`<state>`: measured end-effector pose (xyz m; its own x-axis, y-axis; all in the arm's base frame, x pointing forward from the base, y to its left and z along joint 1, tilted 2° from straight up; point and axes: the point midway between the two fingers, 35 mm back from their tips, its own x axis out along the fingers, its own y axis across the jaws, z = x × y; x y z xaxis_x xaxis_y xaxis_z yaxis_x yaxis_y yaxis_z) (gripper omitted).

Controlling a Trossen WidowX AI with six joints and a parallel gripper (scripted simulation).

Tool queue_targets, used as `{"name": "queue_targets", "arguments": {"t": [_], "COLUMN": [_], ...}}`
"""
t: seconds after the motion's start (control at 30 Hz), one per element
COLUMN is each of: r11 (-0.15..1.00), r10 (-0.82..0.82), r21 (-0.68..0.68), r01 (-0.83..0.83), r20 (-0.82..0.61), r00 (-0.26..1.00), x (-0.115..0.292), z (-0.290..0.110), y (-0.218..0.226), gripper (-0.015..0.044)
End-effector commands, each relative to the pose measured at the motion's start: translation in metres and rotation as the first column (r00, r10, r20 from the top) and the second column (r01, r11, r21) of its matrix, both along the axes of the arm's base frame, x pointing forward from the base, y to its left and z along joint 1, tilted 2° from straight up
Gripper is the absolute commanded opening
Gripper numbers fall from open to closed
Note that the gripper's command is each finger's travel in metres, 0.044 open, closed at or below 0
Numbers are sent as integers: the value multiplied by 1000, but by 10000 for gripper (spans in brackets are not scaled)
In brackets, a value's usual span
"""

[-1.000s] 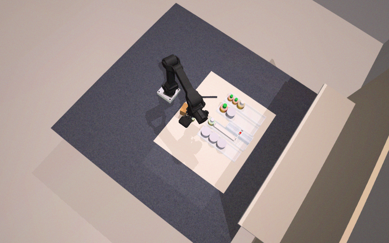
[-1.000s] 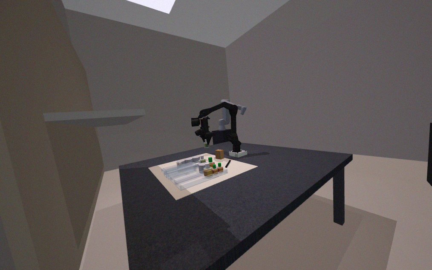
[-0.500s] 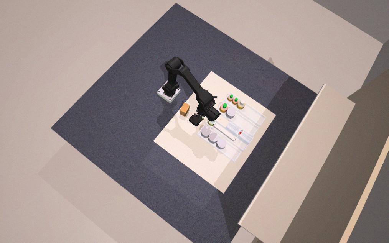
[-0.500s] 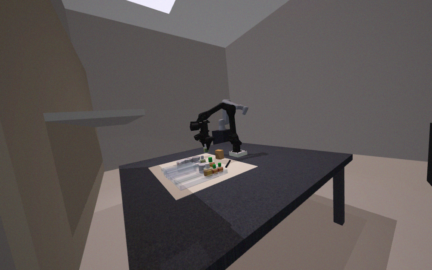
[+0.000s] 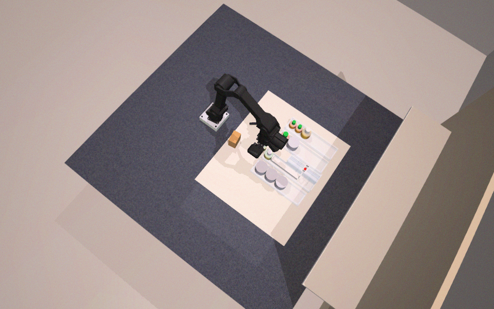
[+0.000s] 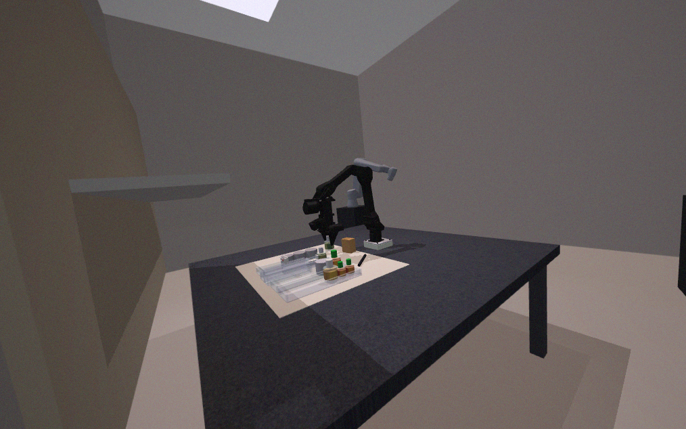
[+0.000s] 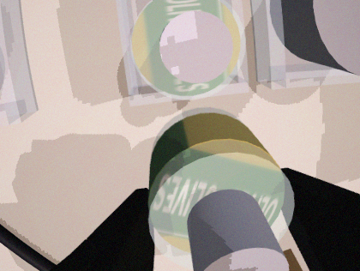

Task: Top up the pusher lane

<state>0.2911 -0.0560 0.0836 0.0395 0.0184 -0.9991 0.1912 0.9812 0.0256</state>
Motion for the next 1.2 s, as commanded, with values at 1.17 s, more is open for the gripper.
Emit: {"name": "queue_targets", "arguments": {"t": [1.17], "r11": [1000], "r10": [-2], "r21": [5], "r01": [2], "r20": [-10], "r00": [1000], "x": [12], "z": [-19], "y": [0], "gripper": [0]}}
